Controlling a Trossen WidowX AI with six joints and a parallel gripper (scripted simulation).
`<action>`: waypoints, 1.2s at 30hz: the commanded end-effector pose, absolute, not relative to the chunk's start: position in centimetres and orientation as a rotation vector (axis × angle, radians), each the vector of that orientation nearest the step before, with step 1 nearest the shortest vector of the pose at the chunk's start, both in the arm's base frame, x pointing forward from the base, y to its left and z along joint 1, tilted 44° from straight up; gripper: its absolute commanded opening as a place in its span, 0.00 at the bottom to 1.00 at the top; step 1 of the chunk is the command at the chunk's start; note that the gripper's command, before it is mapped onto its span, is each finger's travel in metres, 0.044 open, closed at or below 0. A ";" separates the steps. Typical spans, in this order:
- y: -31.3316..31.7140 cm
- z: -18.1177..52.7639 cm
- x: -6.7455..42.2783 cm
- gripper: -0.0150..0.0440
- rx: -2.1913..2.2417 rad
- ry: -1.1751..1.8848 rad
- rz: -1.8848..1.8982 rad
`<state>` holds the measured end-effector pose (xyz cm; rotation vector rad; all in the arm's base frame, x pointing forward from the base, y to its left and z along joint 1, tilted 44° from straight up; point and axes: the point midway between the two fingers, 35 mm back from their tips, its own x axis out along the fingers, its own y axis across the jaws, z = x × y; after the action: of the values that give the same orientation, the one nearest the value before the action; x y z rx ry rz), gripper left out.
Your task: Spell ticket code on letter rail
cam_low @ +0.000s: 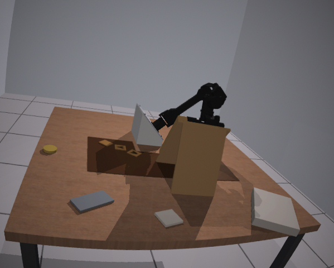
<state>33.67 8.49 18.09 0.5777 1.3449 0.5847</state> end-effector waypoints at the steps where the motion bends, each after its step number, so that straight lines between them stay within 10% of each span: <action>1: 8.6 18.0 33.8 0.25 0.575 1.346 0.594; 36: 9.5 17.4 35.2 0.25 0.575 1.345 0.595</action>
<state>34.99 9.39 17.35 0.5720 1.3463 0.5966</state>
